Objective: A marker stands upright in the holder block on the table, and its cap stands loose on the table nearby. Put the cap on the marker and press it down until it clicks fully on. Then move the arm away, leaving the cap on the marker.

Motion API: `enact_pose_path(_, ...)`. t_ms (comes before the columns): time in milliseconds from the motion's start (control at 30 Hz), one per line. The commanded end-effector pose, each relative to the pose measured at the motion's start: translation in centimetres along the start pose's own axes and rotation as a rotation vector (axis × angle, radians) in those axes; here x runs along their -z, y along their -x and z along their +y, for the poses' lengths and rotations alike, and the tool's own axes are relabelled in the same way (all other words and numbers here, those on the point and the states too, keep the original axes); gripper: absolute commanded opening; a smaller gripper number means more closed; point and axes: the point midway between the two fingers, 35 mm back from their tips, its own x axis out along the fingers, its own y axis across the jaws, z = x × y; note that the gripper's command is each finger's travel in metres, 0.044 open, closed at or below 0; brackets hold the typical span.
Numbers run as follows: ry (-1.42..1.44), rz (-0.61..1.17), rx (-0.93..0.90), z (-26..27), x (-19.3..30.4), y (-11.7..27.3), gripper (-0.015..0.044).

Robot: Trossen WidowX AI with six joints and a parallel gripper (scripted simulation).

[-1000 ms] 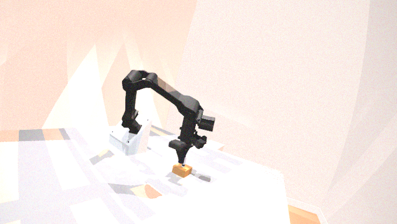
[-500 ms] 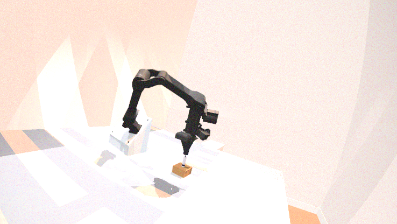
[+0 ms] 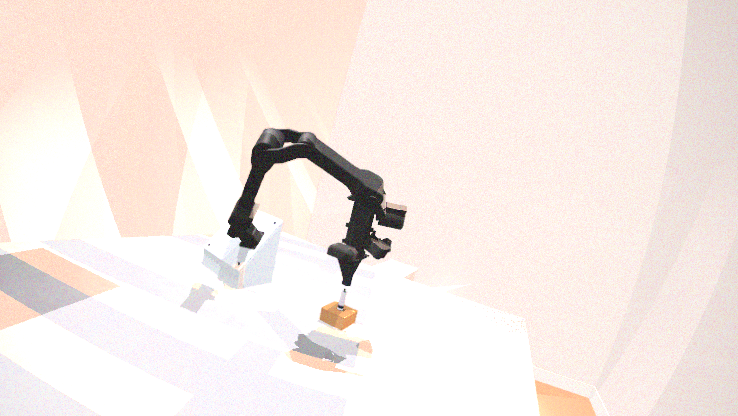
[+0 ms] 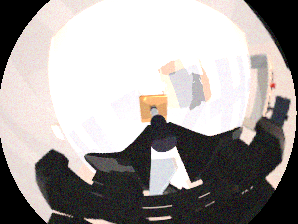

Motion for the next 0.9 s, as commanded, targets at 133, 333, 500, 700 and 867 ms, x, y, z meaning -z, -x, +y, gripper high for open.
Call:
enact_pose_path(133, 0.004, 0.001, 0.002, 0.1, 0.0, -1.2, 0.0)
enact_pose_path(333, 0.004, 0.001, 0.002, 0.1, -0.1, -2.1, 0.0)
enact_pose_path(500, 0.004, 0.001, 0.002, 0.1, -0.1, -3.0, 0.0)
enact_pose_path(700, 0.004, 0.001, 0.003, 0.1, 0.0, -3.9, 0.0)
enact_pose_path(867, 0.004, 0.001, 0.004, 0.0, 0.0, -4.7, 0.0)
